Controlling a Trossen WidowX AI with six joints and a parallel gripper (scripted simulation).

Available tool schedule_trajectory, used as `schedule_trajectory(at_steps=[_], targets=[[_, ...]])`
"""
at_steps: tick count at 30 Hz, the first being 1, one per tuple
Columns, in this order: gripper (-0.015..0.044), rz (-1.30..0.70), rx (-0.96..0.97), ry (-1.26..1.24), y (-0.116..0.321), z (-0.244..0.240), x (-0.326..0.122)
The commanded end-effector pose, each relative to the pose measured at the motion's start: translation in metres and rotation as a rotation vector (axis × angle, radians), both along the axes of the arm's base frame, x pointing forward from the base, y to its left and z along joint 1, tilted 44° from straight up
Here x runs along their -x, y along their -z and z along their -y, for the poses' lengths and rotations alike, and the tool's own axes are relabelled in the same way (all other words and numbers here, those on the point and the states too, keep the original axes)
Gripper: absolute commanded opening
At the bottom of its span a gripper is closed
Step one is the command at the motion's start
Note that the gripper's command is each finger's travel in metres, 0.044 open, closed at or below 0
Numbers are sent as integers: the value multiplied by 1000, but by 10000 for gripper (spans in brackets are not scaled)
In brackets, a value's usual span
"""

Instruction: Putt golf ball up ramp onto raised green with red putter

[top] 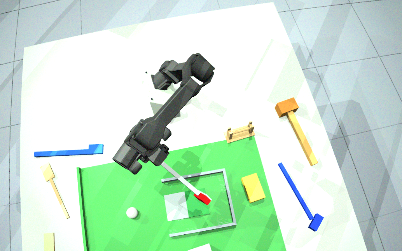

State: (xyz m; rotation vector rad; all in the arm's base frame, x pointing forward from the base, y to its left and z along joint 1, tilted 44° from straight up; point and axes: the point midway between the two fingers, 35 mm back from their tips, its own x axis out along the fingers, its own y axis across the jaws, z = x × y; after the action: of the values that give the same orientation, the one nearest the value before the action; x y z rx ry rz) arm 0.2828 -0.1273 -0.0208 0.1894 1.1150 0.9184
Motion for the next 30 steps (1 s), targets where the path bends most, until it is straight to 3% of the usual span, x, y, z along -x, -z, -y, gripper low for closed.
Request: schedule_trajectory(at_steps=[1, 21, 30], targets=[[0, -57, 9, 65, 13, 20, 3], [0, -459, -10, 427, 106, 101, 62], [0, -528, -18, 488, 127, 108, 76]])
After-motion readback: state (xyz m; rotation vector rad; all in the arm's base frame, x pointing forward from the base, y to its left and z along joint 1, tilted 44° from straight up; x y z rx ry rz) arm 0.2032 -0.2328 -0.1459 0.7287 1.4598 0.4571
